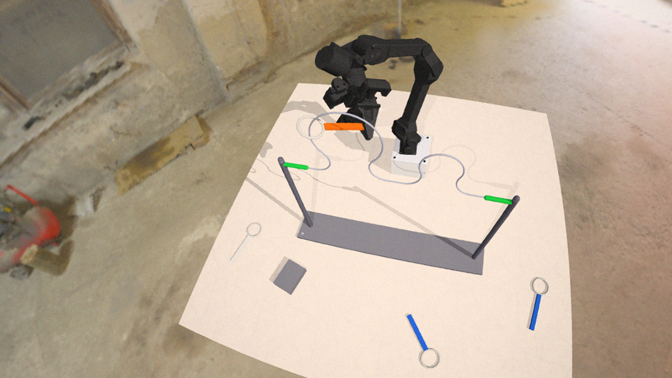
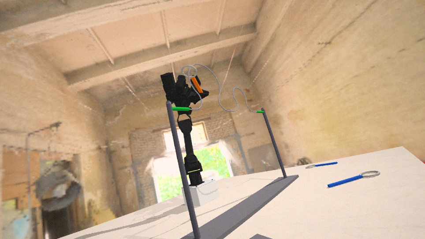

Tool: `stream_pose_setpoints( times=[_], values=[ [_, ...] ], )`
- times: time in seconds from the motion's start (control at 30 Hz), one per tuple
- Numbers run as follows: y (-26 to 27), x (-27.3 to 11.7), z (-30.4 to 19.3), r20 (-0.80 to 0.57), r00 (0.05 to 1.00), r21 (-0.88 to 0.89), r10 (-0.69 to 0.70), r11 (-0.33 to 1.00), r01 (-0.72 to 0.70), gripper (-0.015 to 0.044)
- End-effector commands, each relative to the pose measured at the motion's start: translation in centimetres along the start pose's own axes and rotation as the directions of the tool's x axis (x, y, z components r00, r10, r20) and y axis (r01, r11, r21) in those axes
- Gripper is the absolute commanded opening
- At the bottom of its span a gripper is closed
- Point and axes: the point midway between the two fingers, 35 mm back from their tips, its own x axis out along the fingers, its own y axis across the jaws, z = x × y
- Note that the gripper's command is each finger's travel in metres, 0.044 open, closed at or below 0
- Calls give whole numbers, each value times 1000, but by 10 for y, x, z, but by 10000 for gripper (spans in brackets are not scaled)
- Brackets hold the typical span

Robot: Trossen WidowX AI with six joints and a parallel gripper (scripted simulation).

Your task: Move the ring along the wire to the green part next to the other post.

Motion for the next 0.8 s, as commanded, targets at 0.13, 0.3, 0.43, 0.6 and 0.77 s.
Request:
stream_pose_setpoints(
  times=[0.13, 0.3, 0.43, 0.6, 0.77],
  values=[
    [0, -1, 2, 15, 999, -77, -39, 996, 41, -150],
    [-2, -1, 2, 24, 998, -118, -63, 991, 66, -150],
    [-3, 0, 2, 30, 996, -147, -80, 986, 83, -150],
    [-4, 0, 2, 38, 994, -178, -98, 979, 103, -150],
    [-5, 0, 2, 46, 992, -210, -116, 970, 123, -150]
  ],
)
